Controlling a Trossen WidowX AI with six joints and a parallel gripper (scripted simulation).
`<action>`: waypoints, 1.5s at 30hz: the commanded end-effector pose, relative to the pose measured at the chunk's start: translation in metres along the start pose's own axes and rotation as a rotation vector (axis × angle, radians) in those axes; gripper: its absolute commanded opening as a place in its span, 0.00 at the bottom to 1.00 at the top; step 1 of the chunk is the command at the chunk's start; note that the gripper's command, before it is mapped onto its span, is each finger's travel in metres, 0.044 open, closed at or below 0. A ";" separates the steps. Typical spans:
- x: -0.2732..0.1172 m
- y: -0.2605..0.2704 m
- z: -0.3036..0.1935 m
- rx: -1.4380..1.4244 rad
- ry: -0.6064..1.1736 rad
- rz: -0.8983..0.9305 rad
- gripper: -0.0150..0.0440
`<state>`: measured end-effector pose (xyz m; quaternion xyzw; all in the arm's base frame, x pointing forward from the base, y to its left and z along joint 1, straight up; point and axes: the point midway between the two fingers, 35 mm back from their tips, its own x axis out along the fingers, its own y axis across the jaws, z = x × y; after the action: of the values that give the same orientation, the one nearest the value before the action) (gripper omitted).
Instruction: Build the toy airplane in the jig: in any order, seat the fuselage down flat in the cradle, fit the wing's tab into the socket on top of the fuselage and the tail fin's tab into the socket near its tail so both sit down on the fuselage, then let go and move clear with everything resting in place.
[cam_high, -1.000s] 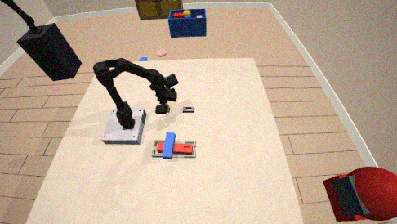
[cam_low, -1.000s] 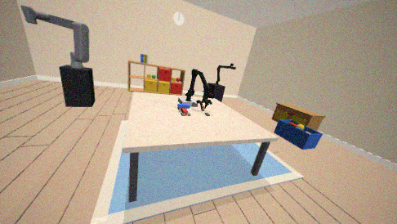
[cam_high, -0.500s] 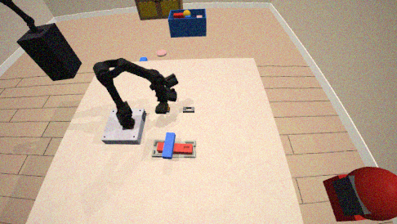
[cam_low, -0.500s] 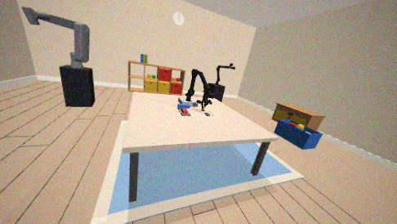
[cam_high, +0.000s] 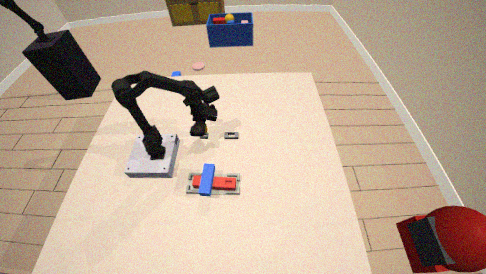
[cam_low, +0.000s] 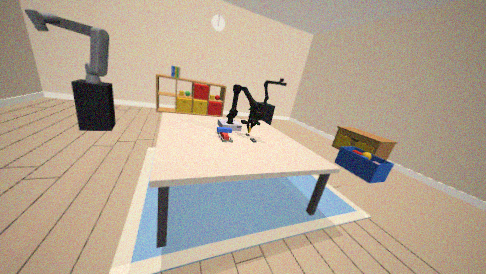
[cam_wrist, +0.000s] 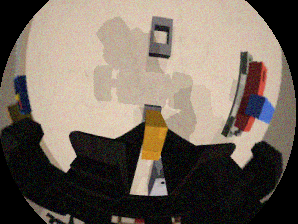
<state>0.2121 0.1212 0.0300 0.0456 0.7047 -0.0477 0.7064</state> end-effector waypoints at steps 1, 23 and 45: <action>-0.016 0.002 0.002 0.003 -0.005 0.007 0.25; -0.085 -0.001 -0.002 0.004 -0.009 0.009 0.25; -0.099 -0.018 0.021 0.009 -0.014 0.010 0.25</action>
<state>0.2227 0.1060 0.1297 0.0517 0.7001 -0.0499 0.7104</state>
